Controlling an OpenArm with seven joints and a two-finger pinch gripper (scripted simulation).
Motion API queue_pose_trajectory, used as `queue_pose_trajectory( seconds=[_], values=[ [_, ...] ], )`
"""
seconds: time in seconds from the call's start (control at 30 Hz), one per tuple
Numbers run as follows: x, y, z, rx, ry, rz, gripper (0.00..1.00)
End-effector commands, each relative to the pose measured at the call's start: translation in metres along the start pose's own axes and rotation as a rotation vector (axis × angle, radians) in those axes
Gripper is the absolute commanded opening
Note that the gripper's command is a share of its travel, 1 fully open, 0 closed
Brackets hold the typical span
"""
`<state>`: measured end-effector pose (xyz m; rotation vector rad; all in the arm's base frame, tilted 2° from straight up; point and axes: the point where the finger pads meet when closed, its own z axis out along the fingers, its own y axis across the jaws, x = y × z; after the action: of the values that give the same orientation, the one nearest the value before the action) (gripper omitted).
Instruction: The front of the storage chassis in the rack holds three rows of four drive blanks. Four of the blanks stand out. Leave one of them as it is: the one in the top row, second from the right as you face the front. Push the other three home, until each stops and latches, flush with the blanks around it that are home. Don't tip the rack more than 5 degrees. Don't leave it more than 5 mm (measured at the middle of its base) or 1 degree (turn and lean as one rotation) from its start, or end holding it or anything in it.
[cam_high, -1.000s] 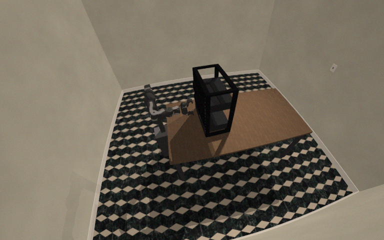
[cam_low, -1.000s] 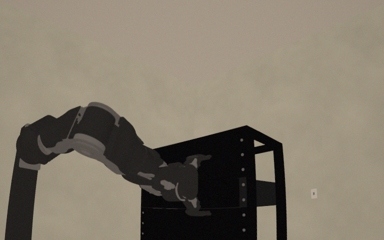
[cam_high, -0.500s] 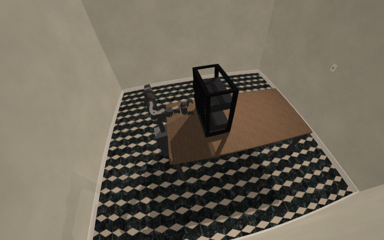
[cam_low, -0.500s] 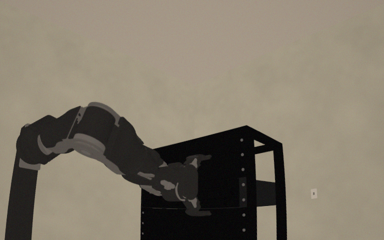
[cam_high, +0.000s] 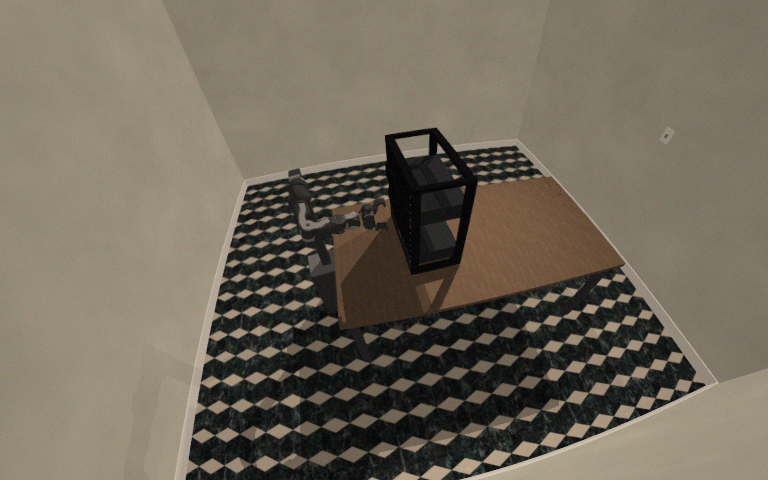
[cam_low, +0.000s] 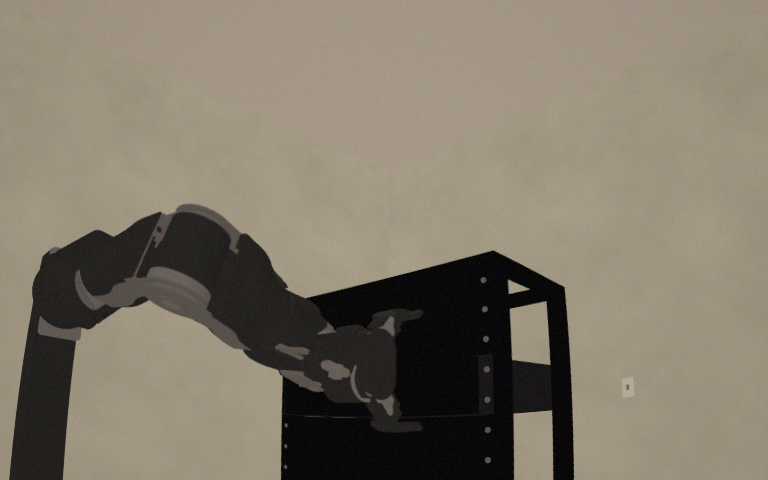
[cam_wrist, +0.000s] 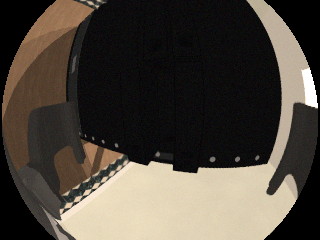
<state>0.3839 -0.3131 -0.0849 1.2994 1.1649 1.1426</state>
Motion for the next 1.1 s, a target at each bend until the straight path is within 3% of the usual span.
queue_pose_trajectory(
  seconds=[0.0,0.63,0.67,1.07],
  values=[
    [0.0008,0.0031,0.0006,-0.006,0.004,0.000,1.00],
    [0.0008,0.0031,0.0006,-0.006,0.004,0.000,1.00],
    [0.0008,0.0031,0.0006,-0.006,0.004,0.000,0.00],
    [0.0008,0.0031,0.0006,-0.006,0.004,0.000,0.00]
  ],
)
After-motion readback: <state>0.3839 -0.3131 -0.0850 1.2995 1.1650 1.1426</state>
